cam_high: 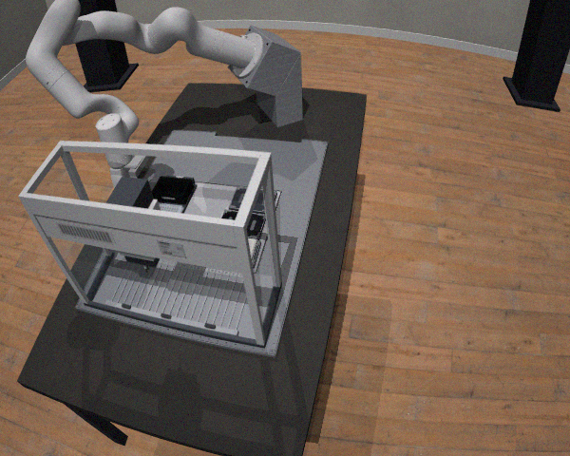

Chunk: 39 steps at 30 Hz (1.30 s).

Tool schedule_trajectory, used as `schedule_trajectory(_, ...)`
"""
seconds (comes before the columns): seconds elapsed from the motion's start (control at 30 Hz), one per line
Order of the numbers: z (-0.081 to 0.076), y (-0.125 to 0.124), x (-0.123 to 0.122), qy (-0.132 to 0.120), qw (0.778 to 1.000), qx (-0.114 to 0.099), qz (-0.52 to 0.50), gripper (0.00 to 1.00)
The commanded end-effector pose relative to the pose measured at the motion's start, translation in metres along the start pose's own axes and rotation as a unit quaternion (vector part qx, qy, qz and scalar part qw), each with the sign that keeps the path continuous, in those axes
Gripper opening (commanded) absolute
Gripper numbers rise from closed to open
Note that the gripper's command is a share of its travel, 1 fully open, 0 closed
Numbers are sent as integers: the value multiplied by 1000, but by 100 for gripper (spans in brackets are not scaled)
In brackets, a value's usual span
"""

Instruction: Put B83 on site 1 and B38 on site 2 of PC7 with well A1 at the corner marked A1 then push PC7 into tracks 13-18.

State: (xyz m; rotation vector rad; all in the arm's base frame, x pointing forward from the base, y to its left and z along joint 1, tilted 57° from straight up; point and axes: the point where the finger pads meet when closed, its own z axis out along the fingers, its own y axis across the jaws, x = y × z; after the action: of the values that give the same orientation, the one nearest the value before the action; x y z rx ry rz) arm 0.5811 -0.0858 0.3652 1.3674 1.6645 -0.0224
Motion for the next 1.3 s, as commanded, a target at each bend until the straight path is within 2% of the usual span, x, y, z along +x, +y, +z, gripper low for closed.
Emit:
schedule_trajectory(0.0,7,1,0,0,1000,-1,0,100)
schedule_trajectory(0.87,47,1,0,0,1000,-1,0,100)
schedule_trajectory(1.13,57,1,0,0,1000,-1,0,100)
schedule_trajectory(1.27,57,1,0,0,1000,-1,0,100)
